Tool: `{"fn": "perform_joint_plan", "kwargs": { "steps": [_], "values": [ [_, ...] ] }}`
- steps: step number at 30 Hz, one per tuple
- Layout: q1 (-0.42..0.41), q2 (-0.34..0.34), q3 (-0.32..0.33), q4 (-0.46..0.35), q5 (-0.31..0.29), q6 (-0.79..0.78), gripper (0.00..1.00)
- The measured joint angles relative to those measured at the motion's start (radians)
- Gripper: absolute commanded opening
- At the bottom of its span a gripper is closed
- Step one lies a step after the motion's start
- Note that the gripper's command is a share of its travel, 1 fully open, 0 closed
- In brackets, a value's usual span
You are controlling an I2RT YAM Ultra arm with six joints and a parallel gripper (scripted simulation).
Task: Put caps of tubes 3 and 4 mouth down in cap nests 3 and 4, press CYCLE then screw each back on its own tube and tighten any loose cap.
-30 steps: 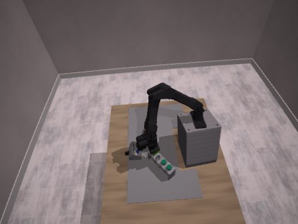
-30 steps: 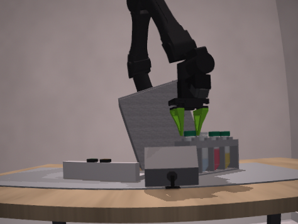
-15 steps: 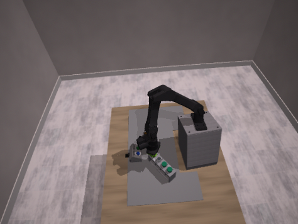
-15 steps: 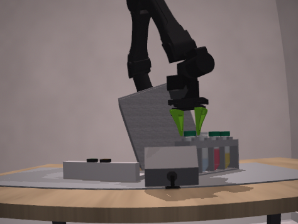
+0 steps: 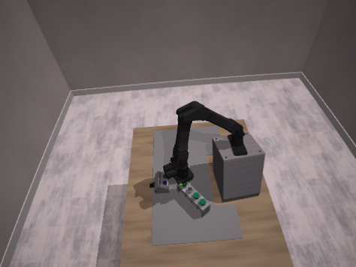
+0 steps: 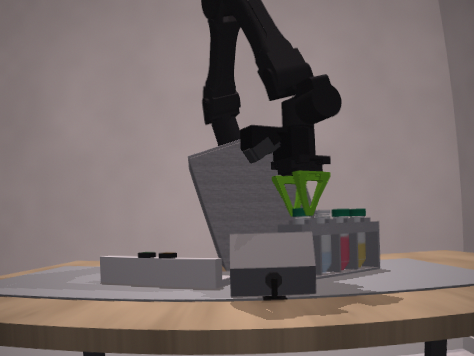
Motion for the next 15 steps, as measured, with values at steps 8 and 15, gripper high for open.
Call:
{"fn": "perform_joint_plan", "kwargs": {
  "steps": [8,15],
  "values": [
    [0.0,0.001,0.0,-0.003,0.0,0.087,0.49],
    [0.0,0.003,0.003,-0.007,0.0,0.101,0.49]
  ]
}}
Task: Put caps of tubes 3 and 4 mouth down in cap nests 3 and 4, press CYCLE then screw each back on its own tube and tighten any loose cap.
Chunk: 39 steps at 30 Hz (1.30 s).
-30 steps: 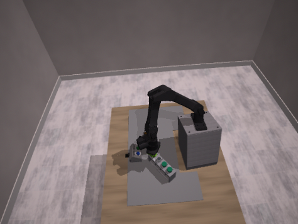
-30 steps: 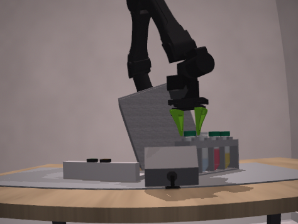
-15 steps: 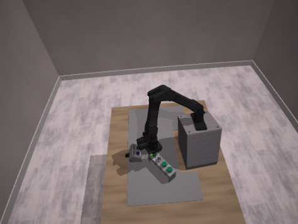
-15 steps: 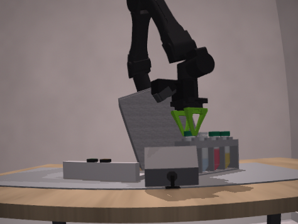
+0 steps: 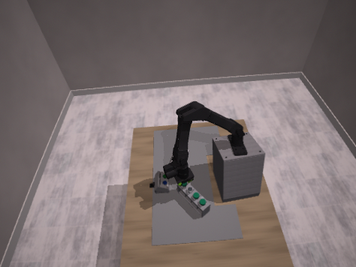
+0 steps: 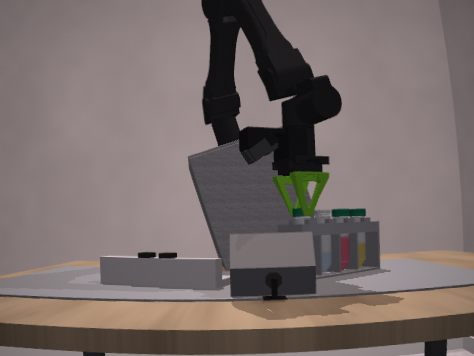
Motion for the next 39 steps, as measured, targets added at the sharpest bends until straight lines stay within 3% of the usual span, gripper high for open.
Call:
{"fn": "perform_joint_plan", "kwargs": {
  "steps": [6,7,24,32,39],
  "values": [
    [0.0,0.0,0.007,-0.003,0.0,0.003,0.49],
    [0.0,0.0,0.008,-0.003,0.0,0.004,0.0],
    [0.001,0.0,0.01,-0.008,0.001,-0.018,0.0],
    [0.002,0.0,0.011,-0.008,0.001,-0.242,0.0],
    [0.002,0.0,0.011,-0.008,0.0,-0.544,0.0]
  ]
}}
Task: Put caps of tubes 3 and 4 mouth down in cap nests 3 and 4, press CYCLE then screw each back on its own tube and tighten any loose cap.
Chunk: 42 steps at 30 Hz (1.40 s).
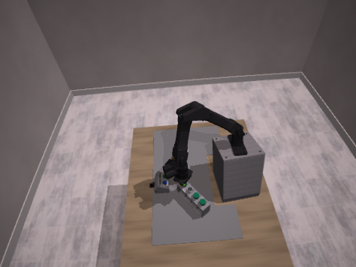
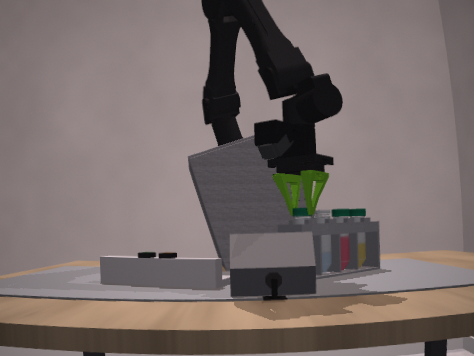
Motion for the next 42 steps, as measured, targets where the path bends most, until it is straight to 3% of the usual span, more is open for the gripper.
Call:
{"fn": "perform_joint_plan", "kwargs": {
  "steps": [42],
  "values": [
    [0.004,-0.001,0.0,-0.003,0.0,-1.848,0.0]
  ]
}}
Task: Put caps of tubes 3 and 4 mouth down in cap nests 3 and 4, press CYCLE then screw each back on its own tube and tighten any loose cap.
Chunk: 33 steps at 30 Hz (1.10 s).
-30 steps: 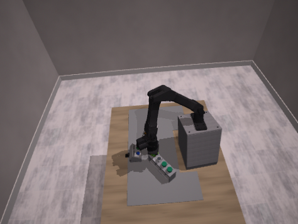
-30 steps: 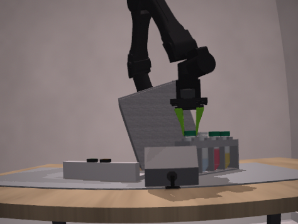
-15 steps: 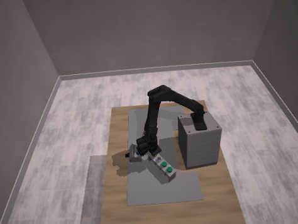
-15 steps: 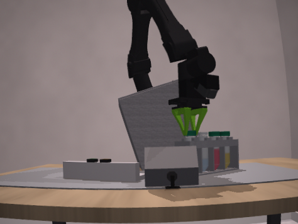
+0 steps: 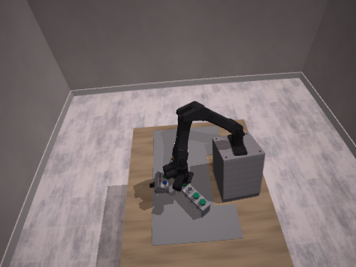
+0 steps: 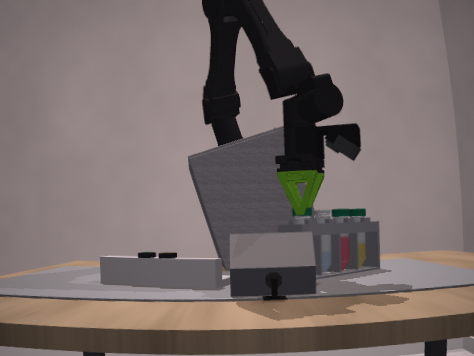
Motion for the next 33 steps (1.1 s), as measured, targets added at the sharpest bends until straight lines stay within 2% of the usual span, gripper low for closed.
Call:
{"fn": "perform_joint_plan", "kwargs": {
  "steps": [14,20,21,33],
  "values": [
    [0.0,0.0,0.0,-0.002,0.0,-0.625,0.0],
    [0.0,-0.001,0.0,-0.002,0.0,-0.736,0.0],
    [0.0,-0.001,0.0,-0.002,0.0,-0.744,0.49],
    [0.0,0.0,0.0,0.002,0.0,-0.776,0.49]
  ]
}}
